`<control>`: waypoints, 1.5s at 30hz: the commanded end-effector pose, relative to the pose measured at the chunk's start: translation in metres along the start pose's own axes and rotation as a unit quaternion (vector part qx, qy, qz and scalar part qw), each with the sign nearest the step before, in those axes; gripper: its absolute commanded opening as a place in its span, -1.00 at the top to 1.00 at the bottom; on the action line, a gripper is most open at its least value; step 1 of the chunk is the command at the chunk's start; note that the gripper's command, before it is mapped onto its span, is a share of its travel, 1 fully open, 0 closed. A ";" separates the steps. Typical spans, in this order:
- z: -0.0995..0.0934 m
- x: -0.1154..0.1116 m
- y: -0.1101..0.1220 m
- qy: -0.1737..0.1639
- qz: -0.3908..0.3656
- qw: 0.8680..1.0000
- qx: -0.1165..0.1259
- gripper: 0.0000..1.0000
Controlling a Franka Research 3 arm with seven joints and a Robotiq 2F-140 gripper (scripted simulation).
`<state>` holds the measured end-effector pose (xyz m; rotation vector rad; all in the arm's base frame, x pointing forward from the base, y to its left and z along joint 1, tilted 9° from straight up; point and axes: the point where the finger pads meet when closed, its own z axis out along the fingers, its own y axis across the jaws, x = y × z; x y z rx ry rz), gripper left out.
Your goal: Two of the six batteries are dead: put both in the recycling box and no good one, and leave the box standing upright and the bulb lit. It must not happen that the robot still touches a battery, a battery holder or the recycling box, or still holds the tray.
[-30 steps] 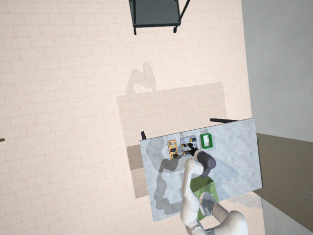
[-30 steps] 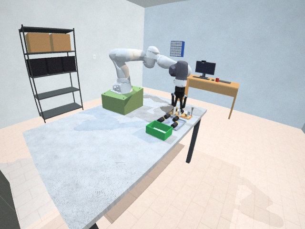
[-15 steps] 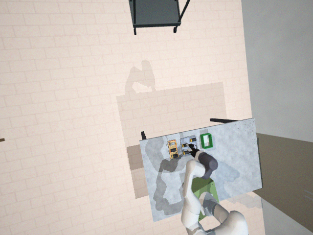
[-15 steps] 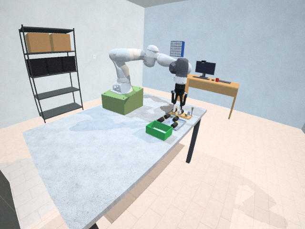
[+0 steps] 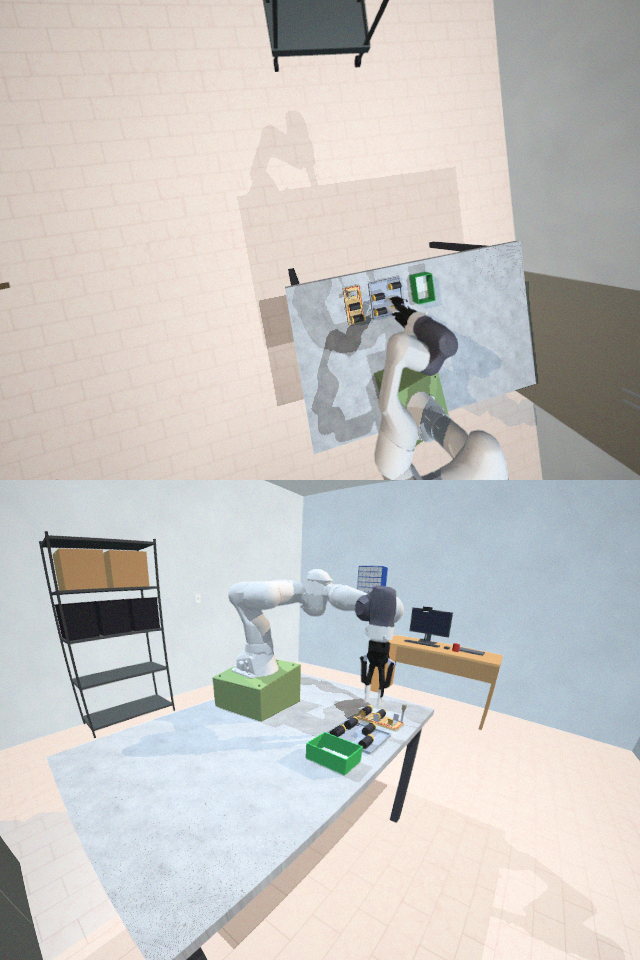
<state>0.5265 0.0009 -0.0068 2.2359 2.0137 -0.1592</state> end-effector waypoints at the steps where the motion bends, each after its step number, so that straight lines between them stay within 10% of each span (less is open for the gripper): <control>1: 0.000 -0.012 -0.012 0.000 0.001 1.000 0.004 0.41; 13: -0.001 -0.095 -0.083 0.000 0.001 1.000 0.004 0.41; 38: 0.000 -0.096 -0.084 0.000 0.000 1.000 0.004 0.41; 45: 0.029 -0.096 -0.084 0.000 0.000 1.000 0.004 0.41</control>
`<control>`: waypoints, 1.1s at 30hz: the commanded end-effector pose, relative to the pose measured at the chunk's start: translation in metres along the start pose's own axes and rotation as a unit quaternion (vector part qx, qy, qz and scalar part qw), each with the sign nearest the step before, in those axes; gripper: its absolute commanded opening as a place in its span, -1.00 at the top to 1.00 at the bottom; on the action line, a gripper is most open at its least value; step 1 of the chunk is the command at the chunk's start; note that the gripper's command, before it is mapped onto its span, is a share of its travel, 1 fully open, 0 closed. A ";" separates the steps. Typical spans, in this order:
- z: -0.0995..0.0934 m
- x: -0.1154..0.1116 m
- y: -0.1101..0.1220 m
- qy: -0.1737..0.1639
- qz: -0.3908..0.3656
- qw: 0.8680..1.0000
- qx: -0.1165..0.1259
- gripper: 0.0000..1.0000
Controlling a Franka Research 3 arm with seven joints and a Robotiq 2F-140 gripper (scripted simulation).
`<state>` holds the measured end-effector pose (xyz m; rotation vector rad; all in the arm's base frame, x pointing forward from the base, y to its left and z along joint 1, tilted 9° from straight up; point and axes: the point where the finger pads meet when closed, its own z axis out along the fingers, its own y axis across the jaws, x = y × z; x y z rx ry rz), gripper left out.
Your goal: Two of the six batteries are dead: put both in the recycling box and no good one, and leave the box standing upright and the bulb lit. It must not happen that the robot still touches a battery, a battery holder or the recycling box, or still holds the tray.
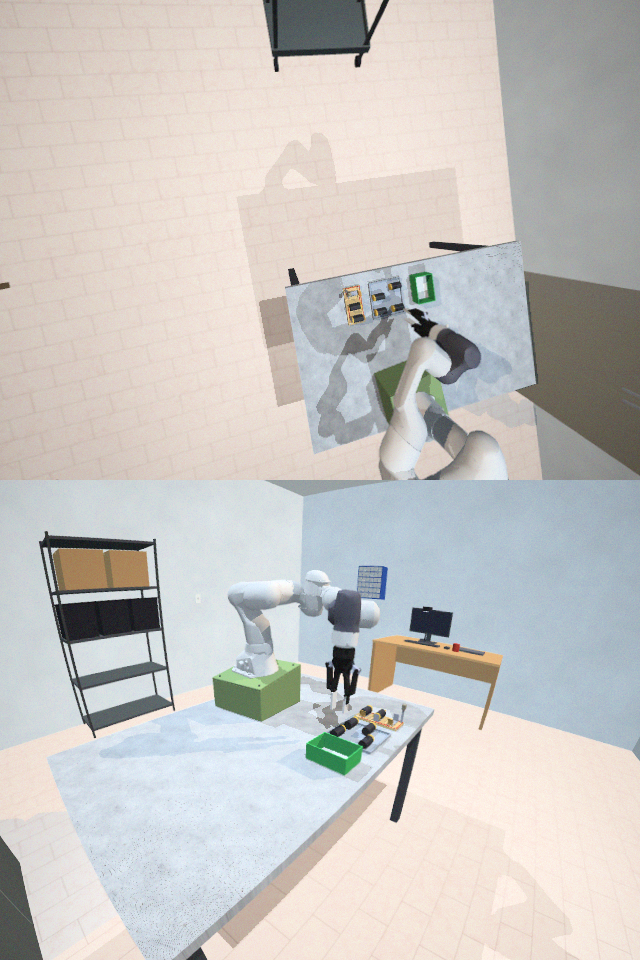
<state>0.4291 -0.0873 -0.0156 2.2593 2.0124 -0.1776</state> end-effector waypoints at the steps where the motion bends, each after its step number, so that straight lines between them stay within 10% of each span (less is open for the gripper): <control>1: 0.016 -0.001 0.004 -0.001 -0.004 1.000 -0.006 0.41; 6: 0.048 -0.001 0.005 -0.001 -0.004 1.000 -0.006 0.41; 33: 0.048 -0.001 0.005 -0.001 -0.004 1.000 -0.006 0.41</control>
